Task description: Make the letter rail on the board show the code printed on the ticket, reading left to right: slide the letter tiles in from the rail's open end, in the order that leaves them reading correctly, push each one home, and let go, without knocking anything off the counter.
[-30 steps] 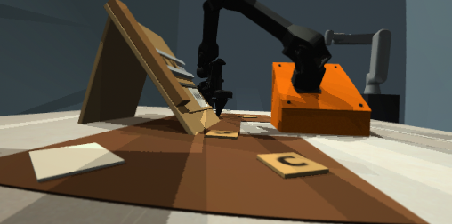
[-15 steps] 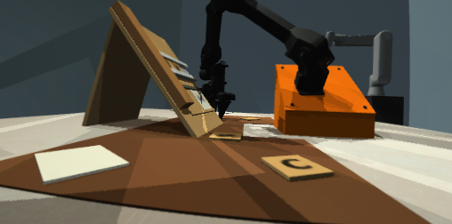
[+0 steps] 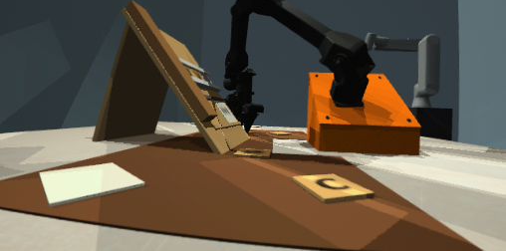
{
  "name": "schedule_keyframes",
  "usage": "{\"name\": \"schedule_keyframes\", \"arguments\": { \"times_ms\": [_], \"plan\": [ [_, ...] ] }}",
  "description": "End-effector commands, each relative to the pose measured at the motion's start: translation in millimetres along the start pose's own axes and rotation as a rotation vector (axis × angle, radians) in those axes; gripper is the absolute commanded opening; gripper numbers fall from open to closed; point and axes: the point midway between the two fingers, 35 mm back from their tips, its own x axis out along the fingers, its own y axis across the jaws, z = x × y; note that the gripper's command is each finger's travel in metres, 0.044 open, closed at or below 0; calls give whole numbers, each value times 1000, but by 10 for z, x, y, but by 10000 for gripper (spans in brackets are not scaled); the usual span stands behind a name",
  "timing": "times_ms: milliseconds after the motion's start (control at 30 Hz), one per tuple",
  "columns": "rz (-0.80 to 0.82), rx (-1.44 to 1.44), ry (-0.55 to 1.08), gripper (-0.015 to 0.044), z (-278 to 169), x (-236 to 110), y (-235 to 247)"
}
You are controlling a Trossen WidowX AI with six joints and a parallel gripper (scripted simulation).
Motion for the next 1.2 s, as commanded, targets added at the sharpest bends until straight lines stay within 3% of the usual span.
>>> {"name": "schedule_keyframes", "arguments": {
  "times_ms": [0,167,1167],
  "plan": [
    [0,5,-3,122,0,-34,-1],
    [0,5,-3,0,-7,-58,5],
    [0,5,-2,0,-1,-213,31]
  ]
}}
